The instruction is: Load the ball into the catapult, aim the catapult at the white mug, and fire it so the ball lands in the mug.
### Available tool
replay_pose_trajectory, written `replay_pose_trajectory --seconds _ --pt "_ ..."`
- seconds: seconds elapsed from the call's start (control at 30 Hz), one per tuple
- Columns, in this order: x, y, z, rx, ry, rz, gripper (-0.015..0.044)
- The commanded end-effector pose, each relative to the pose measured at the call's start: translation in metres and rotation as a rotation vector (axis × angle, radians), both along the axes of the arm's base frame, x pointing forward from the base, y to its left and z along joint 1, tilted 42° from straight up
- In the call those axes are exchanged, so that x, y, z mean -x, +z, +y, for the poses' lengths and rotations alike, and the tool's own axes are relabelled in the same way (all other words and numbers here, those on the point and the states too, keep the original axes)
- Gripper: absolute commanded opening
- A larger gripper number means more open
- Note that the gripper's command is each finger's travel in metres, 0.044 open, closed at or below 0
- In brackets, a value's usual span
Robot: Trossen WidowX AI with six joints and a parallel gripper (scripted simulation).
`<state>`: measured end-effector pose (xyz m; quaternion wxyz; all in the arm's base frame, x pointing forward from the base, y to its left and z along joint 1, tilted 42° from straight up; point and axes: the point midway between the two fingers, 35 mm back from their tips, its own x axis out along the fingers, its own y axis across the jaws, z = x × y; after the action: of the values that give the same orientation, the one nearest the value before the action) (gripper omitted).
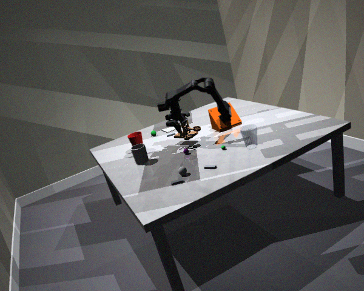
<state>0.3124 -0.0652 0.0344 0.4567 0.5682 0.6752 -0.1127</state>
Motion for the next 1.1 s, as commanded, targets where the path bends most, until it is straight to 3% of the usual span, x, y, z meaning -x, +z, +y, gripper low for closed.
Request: replay_pose_trajectory --seconds 0.0,1.07 --pt "-0.006 0.003 -0.001 0.002 0.022 -0.033 0.0000" --pt "-0.011 -0.027 0.027 0.002 0.022 -0.034 0.0000"
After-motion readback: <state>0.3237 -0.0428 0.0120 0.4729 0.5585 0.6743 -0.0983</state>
